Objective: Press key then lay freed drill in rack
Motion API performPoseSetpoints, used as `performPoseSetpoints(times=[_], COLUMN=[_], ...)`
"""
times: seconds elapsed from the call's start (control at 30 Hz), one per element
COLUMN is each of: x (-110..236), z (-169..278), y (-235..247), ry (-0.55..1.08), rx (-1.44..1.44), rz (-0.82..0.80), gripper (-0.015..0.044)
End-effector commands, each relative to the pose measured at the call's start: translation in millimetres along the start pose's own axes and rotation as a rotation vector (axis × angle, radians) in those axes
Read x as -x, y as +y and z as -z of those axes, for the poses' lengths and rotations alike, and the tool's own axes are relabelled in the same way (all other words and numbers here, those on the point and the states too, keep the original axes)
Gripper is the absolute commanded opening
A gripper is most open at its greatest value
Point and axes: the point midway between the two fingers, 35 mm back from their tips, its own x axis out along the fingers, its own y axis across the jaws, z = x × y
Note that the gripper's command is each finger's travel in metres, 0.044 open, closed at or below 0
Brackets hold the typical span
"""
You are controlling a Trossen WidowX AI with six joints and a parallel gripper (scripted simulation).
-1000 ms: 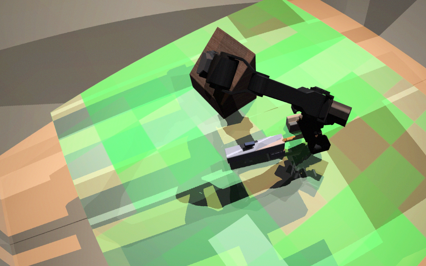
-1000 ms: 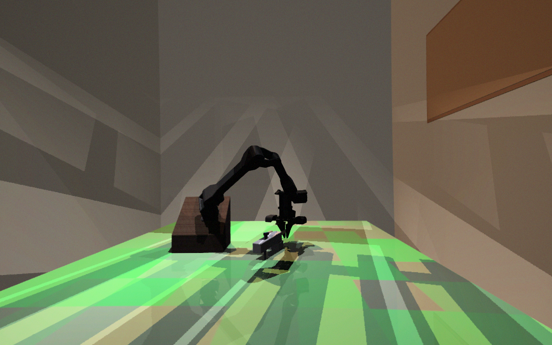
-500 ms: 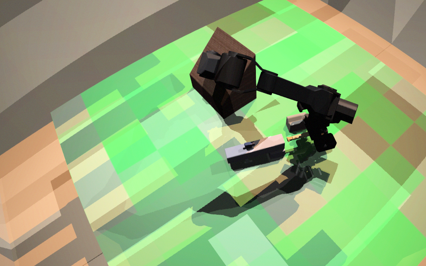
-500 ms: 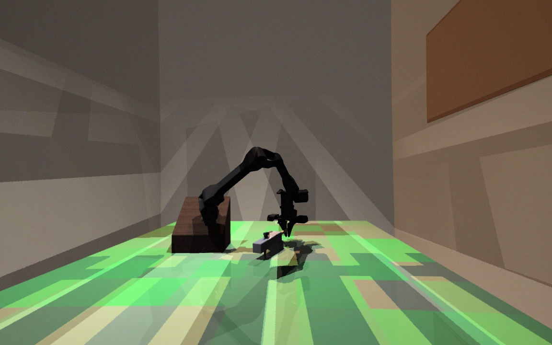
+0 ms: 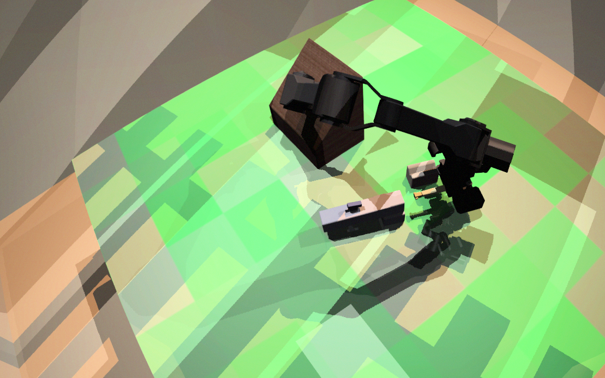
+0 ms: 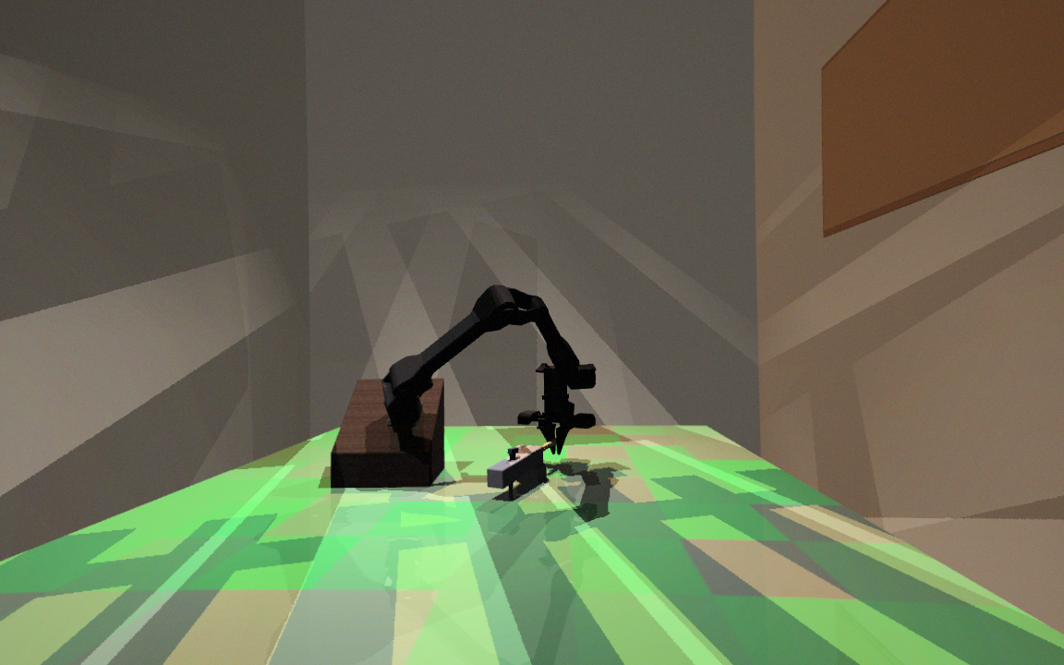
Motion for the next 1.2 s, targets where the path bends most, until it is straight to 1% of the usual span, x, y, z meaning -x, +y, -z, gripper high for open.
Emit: performPoseSetpoints(times=[0.0, 1.17], x=[3.3, 17.3], z=[0.2, 2.3], y=[-0.1, 2.2], ry=[-0.003, -0.004], rx=[-0.003, -0.003], rz=[-0.001, -0.002], gripper=[0.0, 0.0])
